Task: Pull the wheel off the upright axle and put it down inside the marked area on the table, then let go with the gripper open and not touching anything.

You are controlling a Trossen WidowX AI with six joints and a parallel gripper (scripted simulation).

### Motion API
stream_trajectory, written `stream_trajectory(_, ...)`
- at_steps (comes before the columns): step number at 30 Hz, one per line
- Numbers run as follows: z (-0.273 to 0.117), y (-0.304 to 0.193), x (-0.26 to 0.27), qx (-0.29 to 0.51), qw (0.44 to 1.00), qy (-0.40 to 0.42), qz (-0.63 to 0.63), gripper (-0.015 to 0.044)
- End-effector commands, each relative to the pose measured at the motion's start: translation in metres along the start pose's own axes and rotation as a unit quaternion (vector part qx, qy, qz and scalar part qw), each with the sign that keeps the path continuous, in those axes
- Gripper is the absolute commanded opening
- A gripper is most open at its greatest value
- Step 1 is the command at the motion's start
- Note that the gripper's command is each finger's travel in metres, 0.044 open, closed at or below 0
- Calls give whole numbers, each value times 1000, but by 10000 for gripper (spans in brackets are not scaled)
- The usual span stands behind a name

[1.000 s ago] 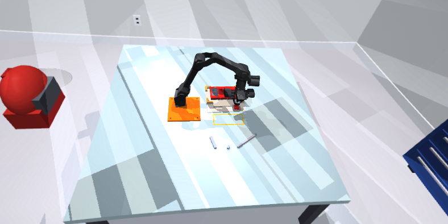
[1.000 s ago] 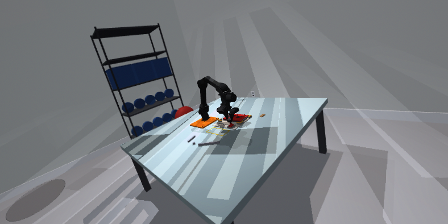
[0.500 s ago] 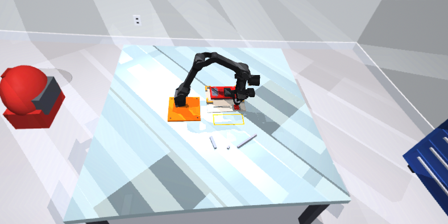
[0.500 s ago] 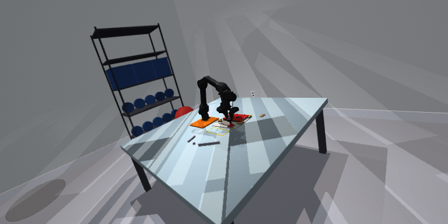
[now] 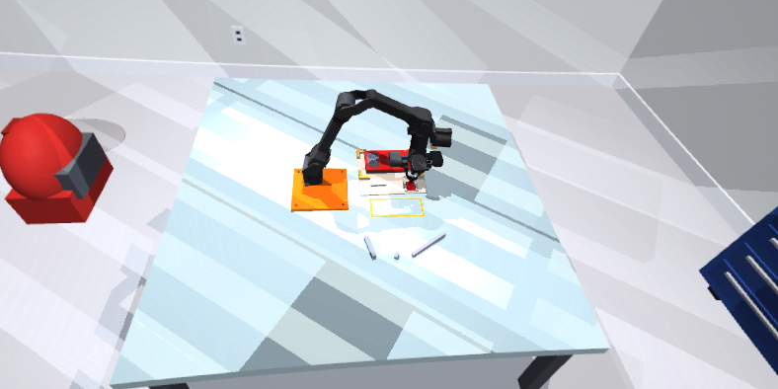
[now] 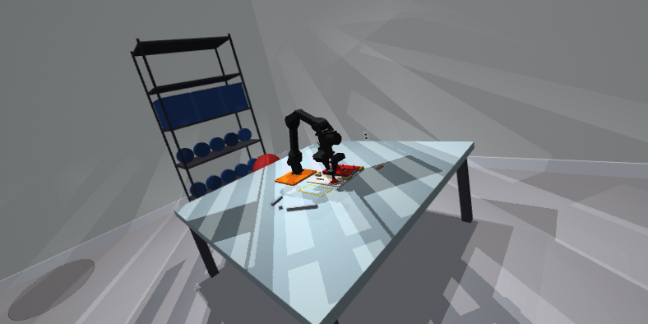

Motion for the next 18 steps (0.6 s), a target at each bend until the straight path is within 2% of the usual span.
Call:
stream_trajectory(1,-4,0,1,1,1000,4,-2,0)
stream_trajectory(18,-17,0,0,2,1000,4,-2,0)
Point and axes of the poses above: the point midway between the two fingers, 35 mm back from their tips, its own z axis out along the fingers, its own x axis across the jaws, y = z × x, the point moved 8 cm from there along -z, back along the fingers, and after that the axes turned 1 degree about -z, right-handed, at the moved point
